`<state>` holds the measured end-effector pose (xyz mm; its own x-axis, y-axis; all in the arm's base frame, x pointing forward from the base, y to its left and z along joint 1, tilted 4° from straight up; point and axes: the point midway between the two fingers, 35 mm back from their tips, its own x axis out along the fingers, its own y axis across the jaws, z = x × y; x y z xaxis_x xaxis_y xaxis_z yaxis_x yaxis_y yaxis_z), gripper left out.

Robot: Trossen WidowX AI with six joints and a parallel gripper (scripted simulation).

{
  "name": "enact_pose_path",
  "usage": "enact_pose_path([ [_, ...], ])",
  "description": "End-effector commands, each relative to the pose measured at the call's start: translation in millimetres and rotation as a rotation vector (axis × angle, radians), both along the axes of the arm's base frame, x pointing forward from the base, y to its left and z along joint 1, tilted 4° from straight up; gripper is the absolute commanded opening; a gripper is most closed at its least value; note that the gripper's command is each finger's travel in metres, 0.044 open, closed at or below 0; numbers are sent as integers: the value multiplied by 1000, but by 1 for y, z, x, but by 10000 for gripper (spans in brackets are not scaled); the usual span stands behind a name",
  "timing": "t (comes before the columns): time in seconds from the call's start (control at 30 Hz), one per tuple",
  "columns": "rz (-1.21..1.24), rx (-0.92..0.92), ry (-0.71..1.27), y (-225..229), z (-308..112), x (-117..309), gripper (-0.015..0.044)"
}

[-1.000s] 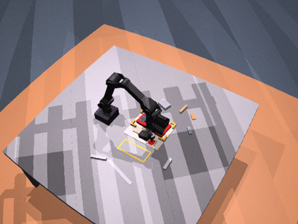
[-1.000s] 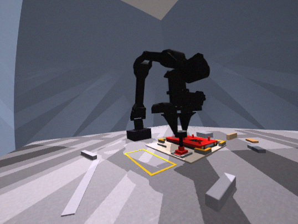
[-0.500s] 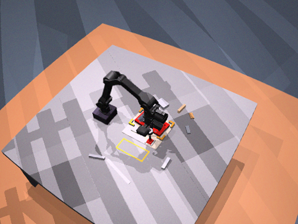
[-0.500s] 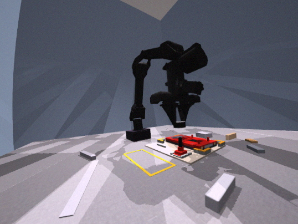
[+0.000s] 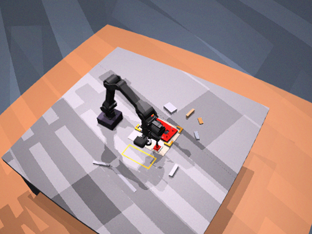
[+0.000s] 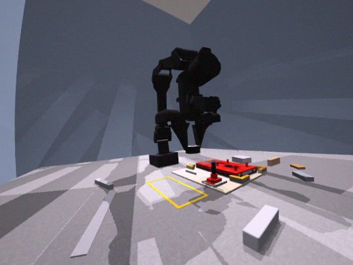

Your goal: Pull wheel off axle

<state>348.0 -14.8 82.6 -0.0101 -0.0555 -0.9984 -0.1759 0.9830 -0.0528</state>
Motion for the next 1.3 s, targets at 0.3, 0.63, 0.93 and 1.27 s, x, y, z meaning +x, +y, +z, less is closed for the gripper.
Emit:
enact_pose_path([
  [0.3,2,-11,-15,-55,11,-23,0],
  [0.63,2,-11,-15,-59,-4,-24,0],
  [0.93,2,-11,-15,-62,-43,-21,0],
  [1.27,2,-12,-15,-64,-94,-25,0],
])
